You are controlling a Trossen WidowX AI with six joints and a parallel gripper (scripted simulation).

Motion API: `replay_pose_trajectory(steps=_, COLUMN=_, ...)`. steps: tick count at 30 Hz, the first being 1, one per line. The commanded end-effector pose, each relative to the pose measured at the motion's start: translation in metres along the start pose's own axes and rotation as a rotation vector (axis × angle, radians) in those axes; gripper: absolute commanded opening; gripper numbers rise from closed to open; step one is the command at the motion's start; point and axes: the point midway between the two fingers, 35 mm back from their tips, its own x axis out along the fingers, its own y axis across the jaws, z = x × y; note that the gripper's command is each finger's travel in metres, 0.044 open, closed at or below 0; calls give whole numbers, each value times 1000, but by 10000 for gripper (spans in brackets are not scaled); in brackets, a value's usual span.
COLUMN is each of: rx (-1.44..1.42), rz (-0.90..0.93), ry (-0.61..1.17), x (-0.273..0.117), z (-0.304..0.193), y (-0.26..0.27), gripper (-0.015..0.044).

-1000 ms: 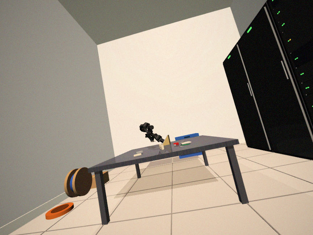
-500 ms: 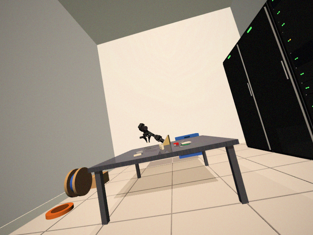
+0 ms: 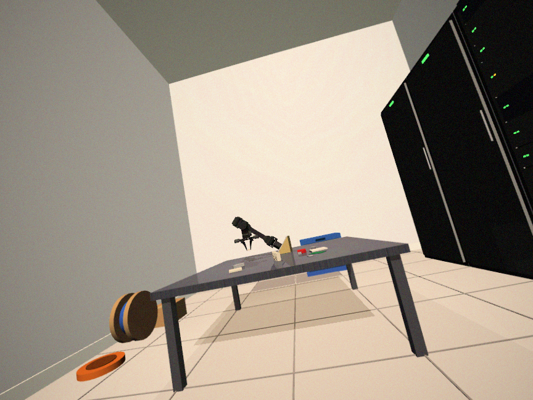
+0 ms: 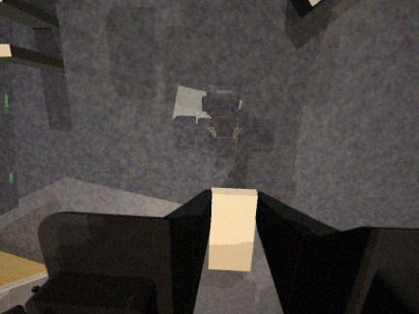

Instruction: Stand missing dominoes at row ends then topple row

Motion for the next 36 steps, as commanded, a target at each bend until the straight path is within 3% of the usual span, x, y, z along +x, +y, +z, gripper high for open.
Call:
replay_pose_trajectory(steps=1, rx=0, rz=34, ry=-7, x=5, z=-1, y=1, gripper=107)
replay_pose_trajectory(steps=21, rx=137, rz=432, ry=-313, x=56, z=4, y=27, gripper=107)
replay_pose_trajectory(steps=36, rx=192, rz=535, ry=-709, x=67, z=14, y=23, gripper=107)
